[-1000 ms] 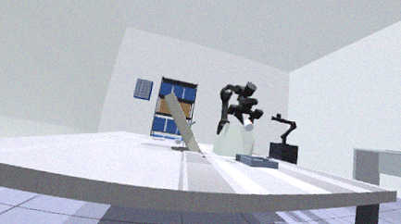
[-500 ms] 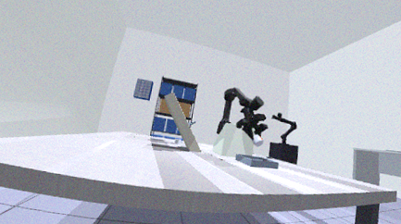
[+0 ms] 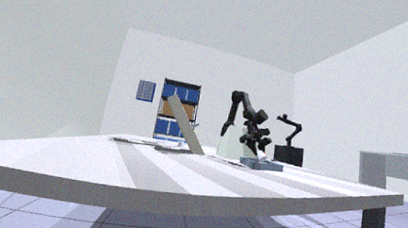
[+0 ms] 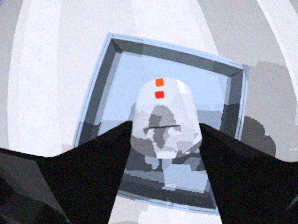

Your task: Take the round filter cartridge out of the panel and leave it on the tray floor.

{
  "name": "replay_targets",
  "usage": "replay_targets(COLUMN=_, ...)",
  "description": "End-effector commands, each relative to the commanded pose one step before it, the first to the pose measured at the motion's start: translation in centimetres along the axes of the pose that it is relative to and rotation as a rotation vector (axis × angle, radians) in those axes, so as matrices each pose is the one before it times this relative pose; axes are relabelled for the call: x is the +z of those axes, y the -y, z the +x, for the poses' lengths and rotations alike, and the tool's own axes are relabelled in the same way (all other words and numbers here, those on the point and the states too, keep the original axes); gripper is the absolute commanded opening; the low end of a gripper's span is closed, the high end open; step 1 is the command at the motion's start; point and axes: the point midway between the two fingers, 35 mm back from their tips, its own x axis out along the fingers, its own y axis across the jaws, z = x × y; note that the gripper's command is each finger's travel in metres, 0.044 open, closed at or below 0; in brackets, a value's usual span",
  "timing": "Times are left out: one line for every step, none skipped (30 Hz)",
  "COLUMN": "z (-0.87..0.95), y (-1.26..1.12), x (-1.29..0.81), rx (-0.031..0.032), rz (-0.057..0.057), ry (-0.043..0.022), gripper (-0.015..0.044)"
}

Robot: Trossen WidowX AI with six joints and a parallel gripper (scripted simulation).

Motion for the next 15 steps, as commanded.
replay_targets(z=0.933, y=-0.047, x=-0.586, rx=0.00341, rz=0.004, ry=0.00363, gripper=0.0)
replay_targets(z=0.0, y=0.0, x=0.0, rx=0.0, rz=0.0, ry=0.0, gripper=0.0)
replay_targets(z=0.0, y=0.0, x=0.0, rx=0.0, rz=0.0, ry=0.0, gripper=0.0)
replay_targets(z=-0.349, y=0.052, x=-0.008, rx=-0.00338, rz=-0.0033, ry=-0.00927, gripper=0.0026)
replay_targets(z=0.0, y=0.0, x=0.0, rx=0.0, rz=0.0, ry=0.0, gripper=0.0053)
replay_targets(z=0.0, y=0.0, x=0.0, rx=0.0, rz=0.0, ry=0.0, gripper=0.0079)
replay_targets(z=0.0, y=0.0, x=0.0, rx=0.0, rz=0.0, ry=0.0, gripper=0.0105)
replay_targets(z=0.0, y=0.0, x=0.0, rx=0.0, rz=0.0, ry=0.0, gripper=0.0131)
replay_targets(z=0.0, y=0.0, x=0.0, rx=0.0, rz=0.0, ry=0.0, gripper=0.0157)
replay_targets(z=0.0, y=0.0, x=0.0, rx=0.0, rz=0.0, ry=0.0, gripper=0.0184)
replay_targets(z=0.0, y=0.0, x=0.0, rx=0.0, rz=0.0, ry=0.0, gripper=0.021)
replay_targets(z=0.0, y=0.0, x=0.0, rx=0.0, rz=0.0, ry=0.0, gripper=0.0236)
replay_targets(z=0.0, y=0.0, x=0.0, rx=0.0, rz=0.0, ry=0.0, gripper=0.0263)
replay_targets(z=0.0, y=0.0, x=0.0, rx=0.0, rz=0.0, ry=0.0, gripper=0.0289)
replay_targets(z=0.0, y=0.0, x=0.0, rx=0.0, rz=0.0, ry=0.0, gripper=0.0315)
